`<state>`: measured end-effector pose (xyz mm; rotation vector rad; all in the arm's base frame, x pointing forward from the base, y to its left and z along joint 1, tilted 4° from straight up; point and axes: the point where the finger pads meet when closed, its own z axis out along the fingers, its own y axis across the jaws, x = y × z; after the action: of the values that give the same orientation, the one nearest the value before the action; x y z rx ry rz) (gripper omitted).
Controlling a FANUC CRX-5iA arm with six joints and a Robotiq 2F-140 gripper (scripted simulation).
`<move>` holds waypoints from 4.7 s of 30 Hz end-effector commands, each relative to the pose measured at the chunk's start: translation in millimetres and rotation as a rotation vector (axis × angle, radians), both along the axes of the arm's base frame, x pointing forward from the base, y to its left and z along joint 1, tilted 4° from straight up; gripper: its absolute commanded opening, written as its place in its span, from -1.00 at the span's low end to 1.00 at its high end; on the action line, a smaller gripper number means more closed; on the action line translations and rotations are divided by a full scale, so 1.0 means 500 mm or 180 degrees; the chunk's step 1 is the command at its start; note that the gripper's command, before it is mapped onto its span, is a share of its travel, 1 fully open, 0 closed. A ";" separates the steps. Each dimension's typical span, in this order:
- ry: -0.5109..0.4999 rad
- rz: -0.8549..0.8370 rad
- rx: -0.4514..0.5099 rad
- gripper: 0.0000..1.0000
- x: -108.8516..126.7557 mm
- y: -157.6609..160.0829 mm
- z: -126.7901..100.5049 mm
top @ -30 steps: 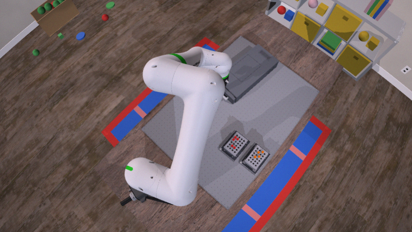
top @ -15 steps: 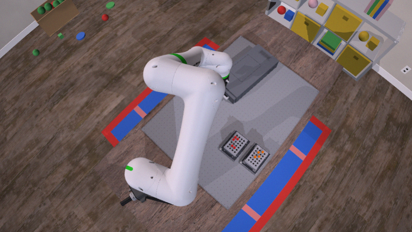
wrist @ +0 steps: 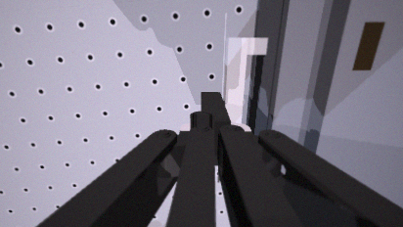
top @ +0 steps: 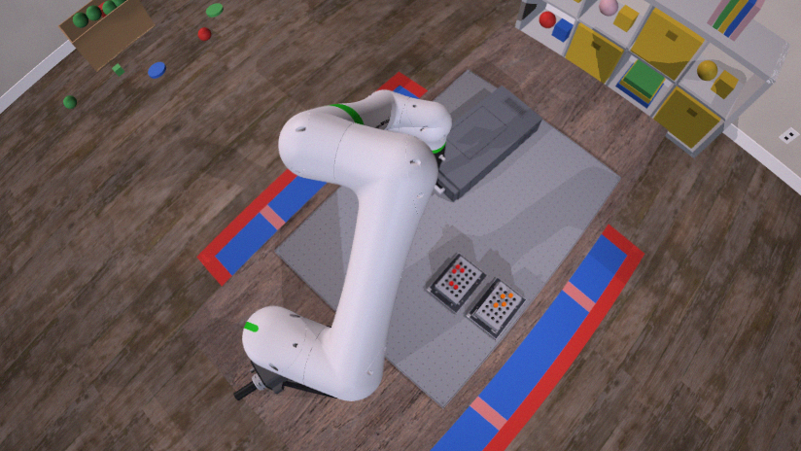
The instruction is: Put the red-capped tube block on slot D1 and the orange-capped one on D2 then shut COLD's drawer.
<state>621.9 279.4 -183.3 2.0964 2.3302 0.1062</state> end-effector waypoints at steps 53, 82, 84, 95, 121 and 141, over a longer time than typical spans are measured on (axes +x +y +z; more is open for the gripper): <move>-0.0005 0.0001 0.0002 -0.80 -0.054 -0.005 -0.001; -0.0005 0.0001 0.0002 -0.80 -0.086 -0.009 0.008; -0.0005 0.0001 0.0002 -0.80 -0.086 -0.009 0.013; -0.0005 0.0001 0.0002 -0.80 -0.087 -0.011 0.042; -0.0005 0.0000 0.0002 -0.80 -0.090 -0.013 0.101; -0.0005 0.0000 0.0002 -0.80 -0.093 -0.016 0.149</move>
<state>574.9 271.4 -112.0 2.0964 2.3303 0.1061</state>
